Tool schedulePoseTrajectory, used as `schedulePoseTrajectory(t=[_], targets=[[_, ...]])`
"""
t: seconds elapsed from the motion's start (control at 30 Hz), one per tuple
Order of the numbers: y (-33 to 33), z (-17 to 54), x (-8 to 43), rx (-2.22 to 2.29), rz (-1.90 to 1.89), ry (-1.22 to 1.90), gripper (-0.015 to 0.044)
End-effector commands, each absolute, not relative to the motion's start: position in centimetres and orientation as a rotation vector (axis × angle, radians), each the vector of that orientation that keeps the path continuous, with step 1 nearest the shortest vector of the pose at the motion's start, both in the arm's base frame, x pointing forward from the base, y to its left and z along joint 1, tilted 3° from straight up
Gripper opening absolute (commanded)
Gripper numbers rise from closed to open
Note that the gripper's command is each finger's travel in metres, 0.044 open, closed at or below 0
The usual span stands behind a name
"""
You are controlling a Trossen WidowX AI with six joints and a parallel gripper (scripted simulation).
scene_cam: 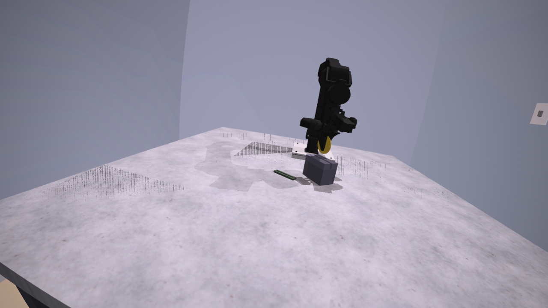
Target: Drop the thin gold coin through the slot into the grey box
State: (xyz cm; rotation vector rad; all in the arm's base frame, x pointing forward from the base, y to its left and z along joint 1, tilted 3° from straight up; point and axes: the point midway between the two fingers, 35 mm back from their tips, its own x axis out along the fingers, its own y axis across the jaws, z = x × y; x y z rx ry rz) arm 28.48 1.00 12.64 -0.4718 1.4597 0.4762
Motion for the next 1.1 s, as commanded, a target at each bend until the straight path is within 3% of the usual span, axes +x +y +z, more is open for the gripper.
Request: schedulePoseTrajectory(t=[0.0,1.07], targets=[[1.0,12.7,28.5,-0.475,0.480,1.458,0.0000],[1.2,11.8,28.5,-0.465,0.472,1.463,0.0000]])
